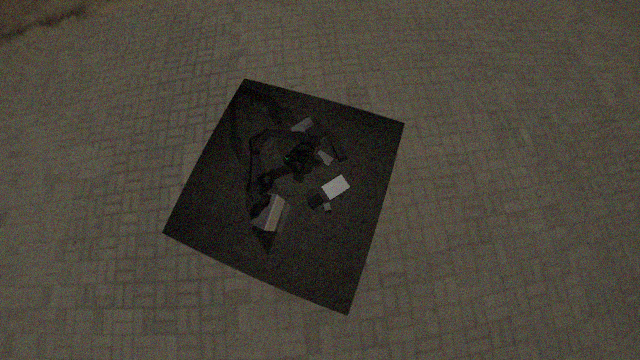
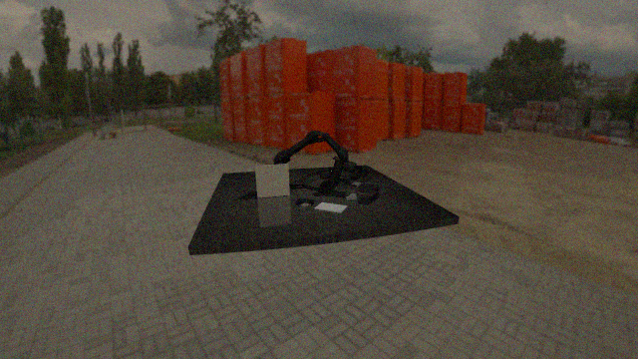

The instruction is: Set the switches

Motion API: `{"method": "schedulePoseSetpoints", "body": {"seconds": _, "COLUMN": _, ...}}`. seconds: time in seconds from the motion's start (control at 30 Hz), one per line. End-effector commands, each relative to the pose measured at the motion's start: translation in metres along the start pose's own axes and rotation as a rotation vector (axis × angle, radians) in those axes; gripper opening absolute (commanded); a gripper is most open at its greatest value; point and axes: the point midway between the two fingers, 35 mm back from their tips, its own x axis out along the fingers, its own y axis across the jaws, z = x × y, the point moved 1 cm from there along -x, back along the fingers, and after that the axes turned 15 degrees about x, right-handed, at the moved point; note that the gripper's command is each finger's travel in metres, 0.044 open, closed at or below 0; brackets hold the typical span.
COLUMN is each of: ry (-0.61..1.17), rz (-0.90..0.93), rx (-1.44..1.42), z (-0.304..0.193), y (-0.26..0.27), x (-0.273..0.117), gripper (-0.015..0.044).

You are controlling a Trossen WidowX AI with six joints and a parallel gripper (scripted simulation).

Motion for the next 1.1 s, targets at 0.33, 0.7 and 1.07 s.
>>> {"method": "schedulePoseSetpoints", "body": {"seconds": 0.33, "ry": 0.001, "rz": 0.0, "rx": 0.0, "z": -0.001, "y": 0.001, "x": -0.007, "gripper": 0.0}}
{"method": "schedulePoseSetpoints", "body": {"seconds": 0.7, "ry": 0.004, "rz": 0.025, "rx": 0.011, "z": 0.008, "y": -0.028, "x": -0.06, "gripper": 0.0}}
{"method": "schedulePoseSetpoints", "body": {"seconds": 1.07, "ry": 0.045, "rz": -0.12, "rx": 0.115, "z": 0.042, "y": -0.005, "x": -0.063, "gripper": 0.0}}
